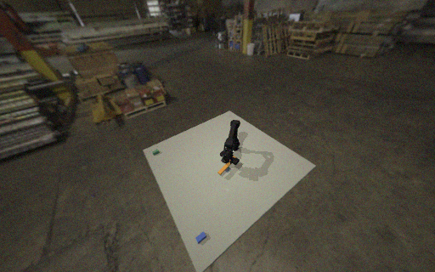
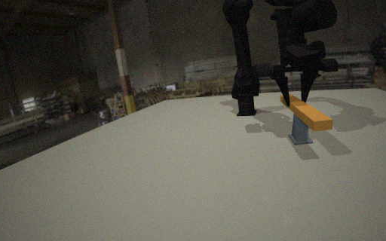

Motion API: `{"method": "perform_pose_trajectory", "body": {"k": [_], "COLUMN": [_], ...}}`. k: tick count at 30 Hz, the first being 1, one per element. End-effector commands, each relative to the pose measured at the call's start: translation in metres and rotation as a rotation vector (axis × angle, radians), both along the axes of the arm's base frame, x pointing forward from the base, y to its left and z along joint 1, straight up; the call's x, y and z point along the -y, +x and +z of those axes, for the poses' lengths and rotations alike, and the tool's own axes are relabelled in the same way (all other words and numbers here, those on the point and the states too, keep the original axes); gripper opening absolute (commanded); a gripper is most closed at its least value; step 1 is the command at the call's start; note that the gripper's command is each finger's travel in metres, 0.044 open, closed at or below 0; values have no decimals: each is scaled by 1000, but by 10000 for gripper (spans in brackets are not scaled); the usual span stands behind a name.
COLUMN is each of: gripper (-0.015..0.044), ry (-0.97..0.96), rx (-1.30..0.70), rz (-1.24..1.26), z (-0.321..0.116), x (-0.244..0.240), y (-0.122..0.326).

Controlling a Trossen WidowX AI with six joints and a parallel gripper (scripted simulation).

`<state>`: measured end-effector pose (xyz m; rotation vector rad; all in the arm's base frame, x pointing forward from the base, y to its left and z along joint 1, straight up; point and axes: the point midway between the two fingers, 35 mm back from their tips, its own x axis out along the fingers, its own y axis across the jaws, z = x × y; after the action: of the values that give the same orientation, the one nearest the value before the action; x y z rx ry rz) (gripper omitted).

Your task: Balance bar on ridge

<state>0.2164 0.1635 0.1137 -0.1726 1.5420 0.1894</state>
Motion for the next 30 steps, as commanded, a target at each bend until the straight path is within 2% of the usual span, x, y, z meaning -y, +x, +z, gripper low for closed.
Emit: {"method": "perform_pose_trajectory", "body": {"k": [1, 30], "gripper": [168, 185], "ry": [0, 0], "rx": [0, 0], "rz": [0, 0], "z": [0, 0], "x": [0, 0], "y": [0, 0]}}
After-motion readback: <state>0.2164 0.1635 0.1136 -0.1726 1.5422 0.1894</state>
